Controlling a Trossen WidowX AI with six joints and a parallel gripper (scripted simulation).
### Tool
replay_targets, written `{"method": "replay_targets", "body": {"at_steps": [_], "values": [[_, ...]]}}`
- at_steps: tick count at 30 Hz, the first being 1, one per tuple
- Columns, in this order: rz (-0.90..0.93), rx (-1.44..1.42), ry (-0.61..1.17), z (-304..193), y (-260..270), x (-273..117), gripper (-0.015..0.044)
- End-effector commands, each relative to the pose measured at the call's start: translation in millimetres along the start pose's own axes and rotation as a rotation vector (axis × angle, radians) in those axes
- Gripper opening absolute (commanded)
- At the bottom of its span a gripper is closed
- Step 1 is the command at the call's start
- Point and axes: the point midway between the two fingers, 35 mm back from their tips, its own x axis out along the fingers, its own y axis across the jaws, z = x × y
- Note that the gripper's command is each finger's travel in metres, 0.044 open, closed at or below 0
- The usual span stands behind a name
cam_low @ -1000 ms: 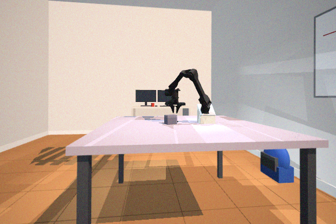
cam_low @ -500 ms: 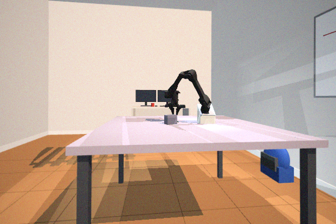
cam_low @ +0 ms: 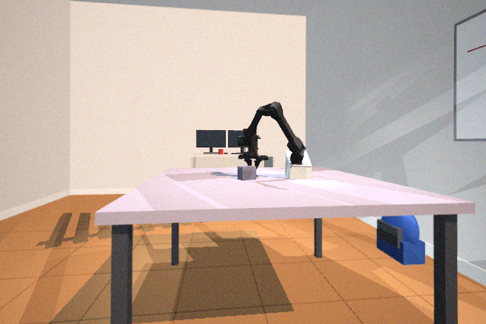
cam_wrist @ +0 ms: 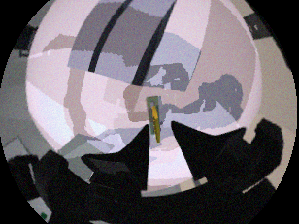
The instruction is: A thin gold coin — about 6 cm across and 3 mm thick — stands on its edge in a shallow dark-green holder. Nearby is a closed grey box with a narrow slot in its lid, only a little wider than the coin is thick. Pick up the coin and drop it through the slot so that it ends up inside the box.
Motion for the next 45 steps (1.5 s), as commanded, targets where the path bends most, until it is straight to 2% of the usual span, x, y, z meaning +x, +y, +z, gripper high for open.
{"method": "replay_targets", "body": {"at_steps": [1,13,18,22,31,45], "values": [[0.008,0.010,-0.005,-1,3,8,0.0161],[0.010,0.009,-0.006,-1,5,24,0.0161],[0.010,0.009,-0.006,-1,5,24,0.0029],[0.010,0.009,-0.006,-1,5,24,0.0003],[0.010,0.009,-0.006,-1,5,23,0.0000],[0.006,0.011,-0.003,-1,0,-11,0.0000]]}}
